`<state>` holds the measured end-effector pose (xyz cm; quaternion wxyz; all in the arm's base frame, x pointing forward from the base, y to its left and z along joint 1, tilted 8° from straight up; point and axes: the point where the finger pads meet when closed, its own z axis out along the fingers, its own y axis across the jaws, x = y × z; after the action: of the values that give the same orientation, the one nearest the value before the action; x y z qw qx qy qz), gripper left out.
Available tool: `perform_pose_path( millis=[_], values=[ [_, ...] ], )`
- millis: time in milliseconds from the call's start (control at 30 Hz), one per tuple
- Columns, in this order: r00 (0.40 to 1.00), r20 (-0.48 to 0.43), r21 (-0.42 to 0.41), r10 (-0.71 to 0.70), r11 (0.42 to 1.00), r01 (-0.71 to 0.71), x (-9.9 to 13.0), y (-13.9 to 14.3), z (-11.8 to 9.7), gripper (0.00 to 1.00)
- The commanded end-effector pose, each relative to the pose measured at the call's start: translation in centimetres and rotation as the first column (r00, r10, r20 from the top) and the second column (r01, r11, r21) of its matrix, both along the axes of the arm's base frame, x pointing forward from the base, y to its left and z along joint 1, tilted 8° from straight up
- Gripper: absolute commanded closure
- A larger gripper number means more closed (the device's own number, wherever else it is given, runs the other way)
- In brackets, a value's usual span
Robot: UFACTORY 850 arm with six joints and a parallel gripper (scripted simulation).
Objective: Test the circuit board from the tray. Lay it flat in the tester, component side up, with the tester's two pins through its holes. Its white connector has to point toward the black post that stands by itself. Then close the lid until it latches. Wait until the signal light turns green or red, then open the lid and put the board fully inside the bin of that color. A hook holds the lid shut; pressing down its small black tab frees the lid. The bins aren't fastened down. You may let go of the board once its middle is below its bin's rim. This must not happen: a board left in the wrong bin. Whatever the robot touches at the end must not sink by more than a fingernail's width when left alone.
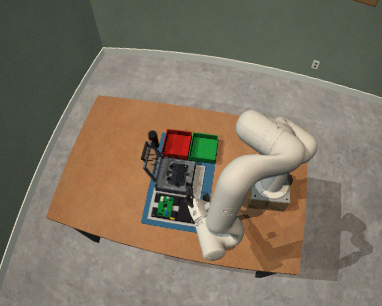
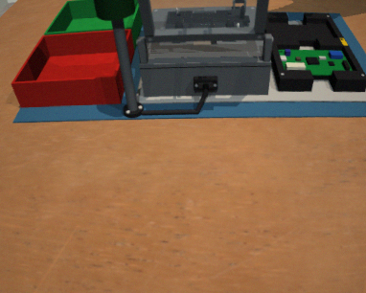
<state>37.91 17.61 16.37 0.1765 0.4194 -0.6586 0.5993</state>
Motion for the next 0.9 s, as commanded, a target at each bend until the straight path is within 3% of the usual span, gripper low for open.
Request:
perform_pose_path(
  millis=[0,600,867],
  values=[
    [1.0,0.001,0.001,0.0,1.0,0.0,0.03,0.05,0.05,0.0],
    [1.0,0.004,0.004,-0.003,1.0,0.003,0.04,0.03,0.04,0.0],
    [0.978,0.133,0.151,-0.161,0.979,0.14,0.34,-0.69,-0.36,0.0]
  ],
)
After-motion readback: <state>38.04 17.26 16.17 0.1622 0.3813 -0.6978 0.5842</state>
